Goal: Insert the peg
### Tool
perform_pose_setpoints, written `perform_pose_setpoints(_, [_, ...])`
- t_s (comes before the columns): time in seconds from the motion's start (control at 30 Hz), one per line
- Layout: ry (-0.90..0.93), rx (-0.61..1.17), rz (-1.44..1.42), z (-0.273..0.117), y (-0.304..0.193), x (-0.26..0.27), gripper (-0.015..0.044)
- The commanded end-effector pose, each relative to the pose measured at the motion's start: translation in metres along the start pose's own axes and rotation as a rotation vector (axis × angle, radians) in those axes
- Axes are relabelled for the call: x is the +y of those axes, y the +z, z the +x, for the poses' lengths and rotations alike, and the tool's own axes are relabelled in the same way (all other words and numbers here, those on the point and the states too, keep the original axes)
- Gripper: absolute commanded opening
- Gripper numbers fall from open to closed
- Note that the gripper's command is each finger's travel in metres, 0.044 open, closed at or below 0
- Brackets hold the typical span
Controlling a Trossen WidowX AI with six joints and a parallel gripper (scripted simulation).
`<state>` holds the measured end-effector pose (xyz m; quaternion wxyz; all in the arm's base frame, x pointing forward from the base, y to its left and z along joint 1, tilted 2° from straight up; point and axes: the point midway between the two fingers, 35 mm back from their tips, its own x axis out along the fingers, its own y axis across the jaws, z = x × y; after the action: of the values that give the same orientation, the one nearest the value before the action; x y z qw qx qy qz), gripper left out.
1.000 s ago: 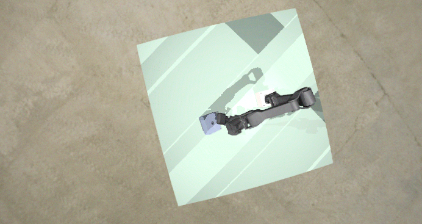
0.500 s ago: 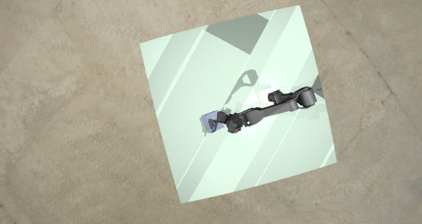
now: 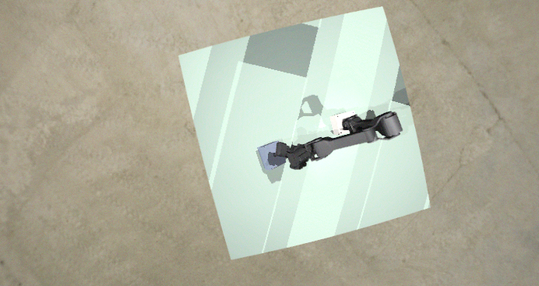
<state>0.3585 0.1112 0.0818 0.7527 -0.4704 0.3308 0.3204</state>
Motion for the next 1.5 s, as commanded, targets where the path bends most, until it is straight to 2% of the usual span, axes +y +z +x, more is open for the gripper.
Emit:
perform_pose_setpoints(0.0, [0.007,0.011,0.003,0.003,-0.003,0.003,0.0000])
perform_pose_setpoints(0.97, [0.006,0.009,0.000,0.027,-0.003,0.003,0.0000])
perform_pose_setpoints(1.47, [-0.002,0.000,0.001,0.023,-0.001,0.000,0.0000])
